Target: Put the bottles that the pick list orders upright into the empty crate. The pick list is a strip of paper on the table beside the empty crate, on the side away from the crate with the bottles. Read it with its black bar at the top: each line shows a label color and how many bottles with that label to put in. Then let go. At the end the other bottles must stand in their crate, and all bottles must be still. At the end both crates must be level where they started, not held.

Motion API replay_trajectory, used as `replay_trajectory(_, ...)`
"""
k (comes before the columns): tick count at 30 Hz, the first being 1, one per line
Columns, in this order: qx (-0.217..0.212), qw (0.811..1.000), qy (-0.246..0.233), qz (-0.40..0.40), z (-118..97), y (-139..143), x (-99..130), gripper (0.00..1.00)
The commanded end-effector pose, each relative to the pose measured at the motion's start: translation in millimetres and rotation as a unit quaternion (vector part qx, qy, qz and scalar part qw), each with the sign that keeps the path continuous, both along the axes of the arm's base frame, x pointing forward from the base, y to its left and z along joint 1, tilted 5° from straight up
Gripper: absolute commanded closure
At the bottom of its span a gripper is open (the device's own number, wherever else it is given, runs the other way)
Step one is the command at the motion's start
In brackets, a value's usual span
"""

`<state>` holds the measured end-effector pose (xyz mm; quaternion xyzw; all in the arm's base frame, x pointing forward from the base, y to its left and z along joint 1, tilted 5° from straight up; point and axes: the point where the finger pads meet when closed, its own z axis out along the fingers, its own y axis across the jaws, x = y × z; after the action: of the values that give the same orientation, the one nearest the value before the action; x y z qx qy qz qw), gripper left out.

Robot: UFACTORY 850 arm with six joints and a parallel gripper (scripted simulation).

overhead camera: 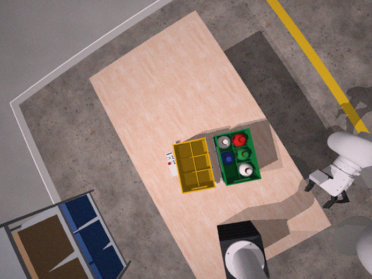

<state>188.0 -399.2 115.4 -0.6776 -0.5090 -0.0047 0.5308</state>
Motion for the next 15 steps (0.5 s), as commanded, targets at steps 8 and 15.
replay_trajectory(8, -0.001, 1.0, 0.0, 0.0, 31, 0, -2, 0.35)
replay_trajectory(15, -0.001, 1.0, 0.0, 0.0, 65, 1, -5, 0.35)
